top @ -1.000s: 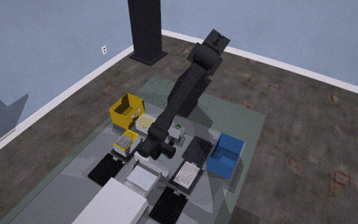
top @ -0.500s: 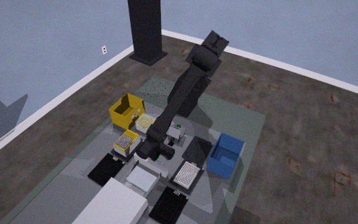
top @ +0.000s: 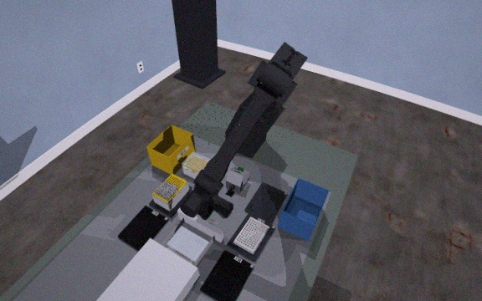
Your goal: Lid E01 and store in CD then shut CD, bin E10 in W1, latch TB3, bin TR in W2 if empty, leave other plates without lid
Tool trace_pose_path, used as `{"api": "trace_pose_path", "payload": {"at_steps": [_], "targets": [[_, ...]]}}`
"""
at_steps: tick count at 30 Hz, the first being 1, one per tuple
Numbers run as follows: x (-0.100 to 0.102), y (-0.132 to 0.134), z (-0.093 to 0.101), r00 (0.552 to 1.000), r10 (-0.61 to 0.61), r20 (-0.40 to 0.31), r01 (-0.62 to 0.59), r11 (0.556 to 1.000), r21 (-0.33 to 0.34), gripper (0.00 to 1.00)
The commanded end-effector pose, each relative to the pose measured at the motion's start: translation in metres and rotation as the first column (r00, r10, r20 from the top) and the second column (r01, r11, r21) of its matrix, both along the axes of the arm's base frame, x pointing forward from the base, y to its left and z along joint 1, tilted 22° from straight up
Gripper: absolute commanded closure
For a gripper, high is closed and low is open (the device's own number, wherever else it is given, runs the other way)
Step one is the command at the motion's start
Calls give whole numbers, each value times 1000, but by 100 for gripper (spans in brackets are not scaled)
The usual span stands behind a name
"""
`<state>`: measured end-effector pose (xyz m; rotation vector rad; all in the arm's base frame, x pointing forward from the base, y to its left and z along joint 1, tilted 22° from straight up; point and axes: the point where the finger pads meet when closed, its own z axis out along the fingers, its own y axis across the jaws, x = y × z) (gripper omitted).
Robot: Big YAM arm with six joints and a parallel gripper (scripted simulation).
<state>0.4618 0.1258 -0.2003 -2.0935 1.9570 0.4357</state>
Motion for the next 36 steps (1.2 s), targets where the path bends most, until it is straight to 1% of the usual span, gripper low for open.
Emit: {"api": "trace_pose_path", "payload": {"at_steps": [1,33,35,36], "targets": [[39,-6,16,997,-15,79,14,1000,12,100],[39,-6,16,997,-15,79,14,1000,12,100],[31,-8,6,999,-15,40,15,1000,7,100],[32,-8,5,999,-16,43,15,1000,8,100]]}}
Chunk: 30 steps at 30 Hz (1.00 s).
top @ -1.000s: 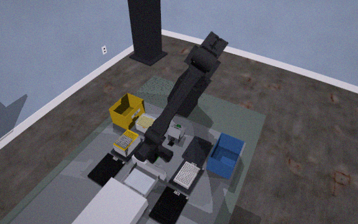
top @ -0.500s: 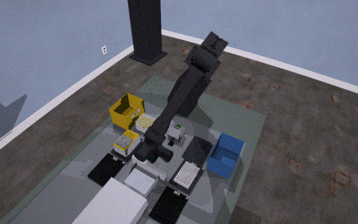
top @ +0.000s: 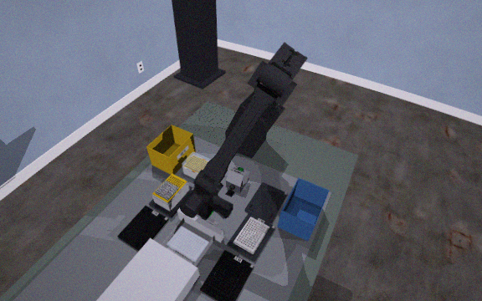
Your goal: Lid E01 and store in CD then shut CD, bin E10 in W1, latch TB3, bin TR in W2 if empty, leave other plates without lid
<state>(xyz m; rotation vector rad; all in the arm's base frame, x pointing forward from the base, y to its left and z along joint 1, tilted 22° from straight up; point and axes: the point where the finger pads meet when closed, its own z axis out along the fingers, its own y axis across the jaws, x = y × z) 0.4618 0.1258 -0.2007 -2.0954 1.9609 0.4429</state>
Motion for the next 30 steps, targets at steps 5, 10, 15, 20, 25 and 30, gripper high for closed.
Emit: {"api": "trace_pose_path", "payload": {"at_steps": [5,10,15,20,25,30], "targets": [[41,-7,7,998,-18,57,17,1000,9,100],[49,-7,8,998,-17,58,17,1000,9,100],[61,-5,17,996,-16,89,15,1000,13,100],[59,-6,7,998,-17,59,16,1000,9,100],[65,-6,7,998,-17,55,17,1000,9,100],[76,-4,17,996,-15,90,14,1000,13,100]]}}
